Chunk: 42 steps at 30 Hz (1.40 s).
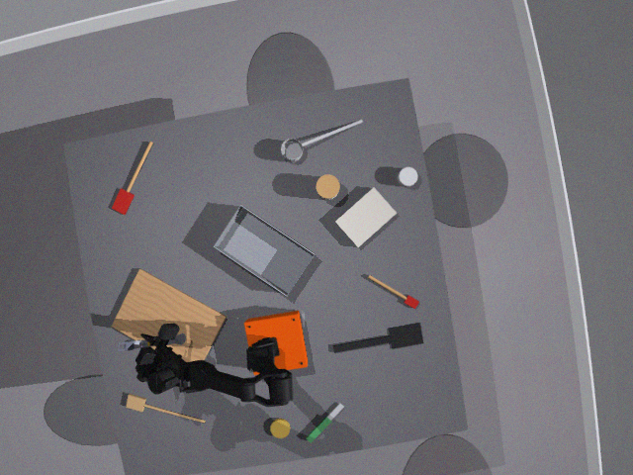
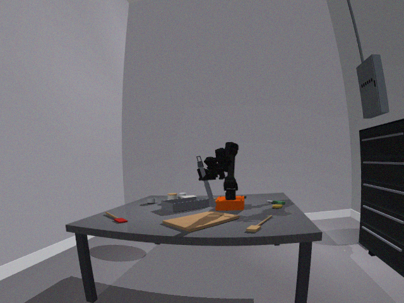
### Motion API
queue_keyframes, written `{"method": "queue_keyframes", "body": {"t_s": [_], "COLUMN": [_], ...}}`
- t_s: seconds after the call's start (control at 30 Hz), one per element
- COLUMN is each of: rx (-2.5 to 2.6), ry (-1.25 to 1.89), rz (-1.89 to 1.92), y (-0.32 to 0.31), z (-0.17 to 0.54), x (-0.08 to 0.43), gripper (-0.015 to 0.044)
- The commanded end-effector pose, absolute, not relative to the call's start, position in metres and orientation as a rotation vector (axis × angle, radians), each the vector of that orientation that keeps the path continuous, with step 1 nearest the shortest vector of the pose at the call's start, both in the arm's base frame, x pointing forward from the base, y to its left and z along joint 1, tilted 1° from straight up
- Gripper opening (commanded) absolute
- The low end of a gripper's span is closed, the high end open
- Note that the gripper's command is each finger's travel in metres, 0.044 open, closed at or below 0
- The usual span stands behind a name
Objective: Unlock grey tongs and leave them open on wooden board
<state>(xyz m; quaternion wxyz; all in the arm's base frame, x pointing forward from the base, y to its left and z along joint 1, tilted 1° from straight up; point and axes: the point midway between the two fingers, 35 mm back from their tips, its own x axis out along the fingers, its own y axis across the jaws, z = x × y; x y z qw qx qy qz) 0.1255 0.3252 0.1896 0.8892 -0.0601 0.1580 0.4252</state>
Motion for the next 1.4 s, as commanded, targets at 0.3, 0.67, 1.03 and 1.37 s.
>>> {"method": "queue_keyframes", "body": {"t_s": [0.3, 0.67, 1.03, 1.37], "rx": [-0.119, -0.119, -0.130, -0.230], "ry": [0.318, 0.318, 0.327, 0.444], "rz": [0.880, 0.880, 0.880, 0.885], "y": [0.324, 0.324, 0.326, 0.341], "z": [0.191, 0.191, 0.191, 0.178], "x": [0.126, 0.126, 0.126, 0.132], "gripper": [-0.0150, -0.0150, -0.0150, -0.0150]}}
